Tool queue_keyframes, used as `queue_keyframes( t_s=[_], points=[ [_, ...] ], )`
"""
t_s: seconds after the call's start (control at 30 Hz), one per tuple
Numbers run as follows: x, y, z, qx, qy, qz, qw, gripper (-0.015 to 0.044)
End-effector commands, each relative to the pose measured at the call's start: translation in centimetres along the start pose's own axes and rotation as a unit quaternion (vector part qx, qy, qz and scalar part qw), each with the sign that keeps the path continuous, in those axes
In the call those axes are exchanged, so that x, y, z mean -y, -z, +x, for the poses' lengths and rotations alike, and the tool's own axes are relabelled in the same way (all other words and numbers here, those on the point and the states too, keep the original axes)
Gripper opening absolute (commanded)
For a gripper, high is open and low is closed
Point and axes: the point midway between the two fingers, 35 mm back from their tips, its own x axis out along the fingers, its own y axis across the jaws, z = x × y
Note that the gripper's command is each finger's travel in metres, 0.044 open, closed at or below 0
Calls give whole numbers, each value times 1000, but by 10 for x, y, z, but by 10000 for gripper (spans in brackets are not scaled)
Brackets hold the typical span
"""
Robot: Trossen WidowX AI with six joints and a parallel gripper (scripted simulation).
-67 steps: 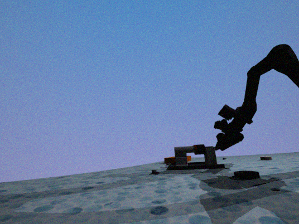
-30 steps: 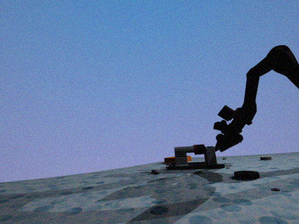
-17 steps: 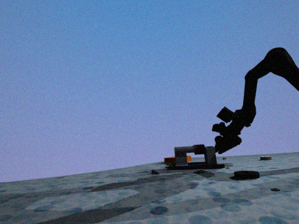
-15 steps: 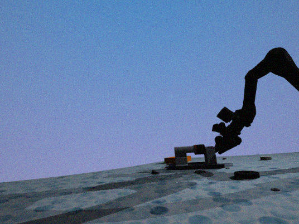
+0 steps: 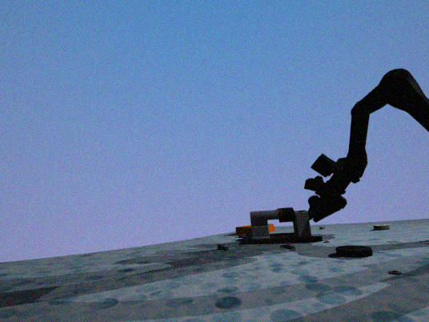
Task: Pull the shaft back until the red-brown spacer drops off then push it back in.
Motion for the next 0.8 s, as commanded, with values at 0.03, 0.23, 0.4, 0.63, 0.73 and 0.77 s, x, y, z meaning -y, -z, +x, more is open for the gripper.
queue_keyframes(
  t_s=[0.03, 0.23, 0.4, 0.63, 0.73, 0.77],
  points=[
    [1, -1, 0, 1, 2, 0, 1000, 440],
    [1, -1, 0, 1, 2, 0, 1000, 440],
    [1, -2, 0, 1, 2, 0, 1000, 440],
    [0, 0, 0, 0, 0, 0, 1000, 282],
    [0, 0, 0, 0, 0, 0, 1000, 204],
    [0, 0, 0, 0, 0, 0, 1000, 177]
  ],
)
